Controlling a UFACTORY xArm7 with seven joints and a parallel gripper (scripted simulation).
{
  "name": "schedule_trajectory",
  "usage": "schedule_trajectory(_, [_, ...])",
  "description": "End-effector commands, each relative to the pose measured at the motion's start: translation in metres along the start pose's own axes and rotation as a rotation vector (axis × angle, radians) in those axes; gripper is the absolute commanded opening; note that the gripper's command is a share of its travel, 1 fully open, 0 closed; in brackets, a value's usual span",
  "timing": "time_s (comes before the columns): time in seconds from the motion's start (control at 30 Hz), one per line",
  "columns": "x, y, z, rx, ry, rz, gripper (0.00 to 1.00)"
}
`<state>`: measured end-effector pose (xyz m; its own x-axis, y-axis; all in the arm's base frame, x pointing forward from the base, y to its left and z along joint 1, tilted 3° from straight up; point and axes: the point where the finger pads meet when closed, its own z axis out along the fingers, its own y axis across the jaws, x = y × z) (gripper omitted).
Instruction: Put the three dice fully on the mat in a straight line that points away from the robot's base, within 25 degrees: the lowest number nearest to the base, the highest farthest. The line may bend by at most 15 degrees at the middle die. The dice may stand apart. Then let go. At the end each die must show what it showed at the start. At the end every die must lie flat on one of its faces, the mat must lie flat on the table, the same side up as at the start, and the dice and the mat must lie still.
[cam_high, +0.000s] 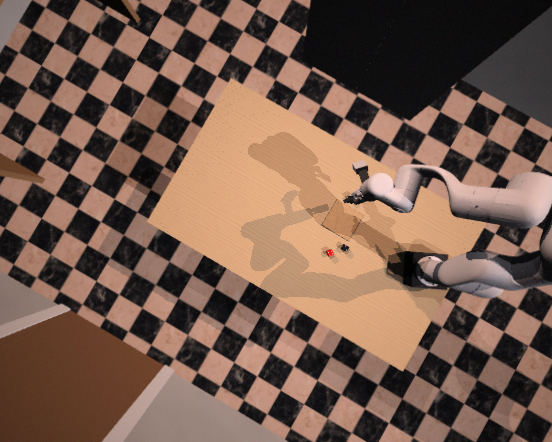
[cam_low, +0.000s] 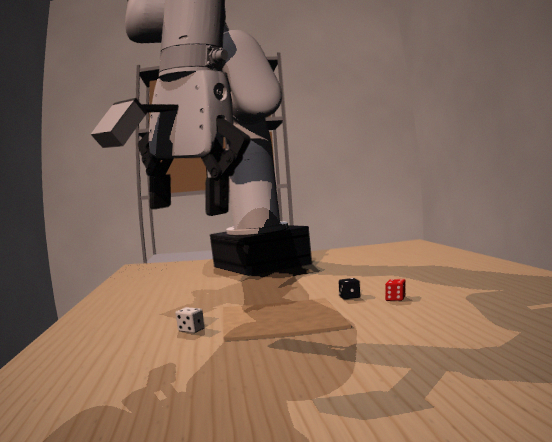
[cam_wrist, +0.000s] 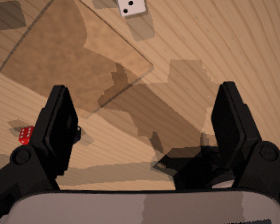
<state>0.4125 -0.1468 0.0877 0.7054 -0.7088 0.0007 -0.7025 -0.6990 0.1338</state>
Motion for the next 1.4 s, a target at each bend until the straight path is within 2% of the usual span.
schedule_trajectory(0.0, [0.021,0.002,-0.005,0.066,0.016,0.039,1.00])
schedule_trajectory(0.27, [0.021,0.002,-0.005,0.066,0.016,0.039,1.00])
schedule_trajectory(0.33, [0.040,0.010,-0.010,0.112,0.032,0.078,1.00])
schedule_trajectory(1.37, [0.043,0.011,-0.008,0.118,0.036,0.085,1.00])
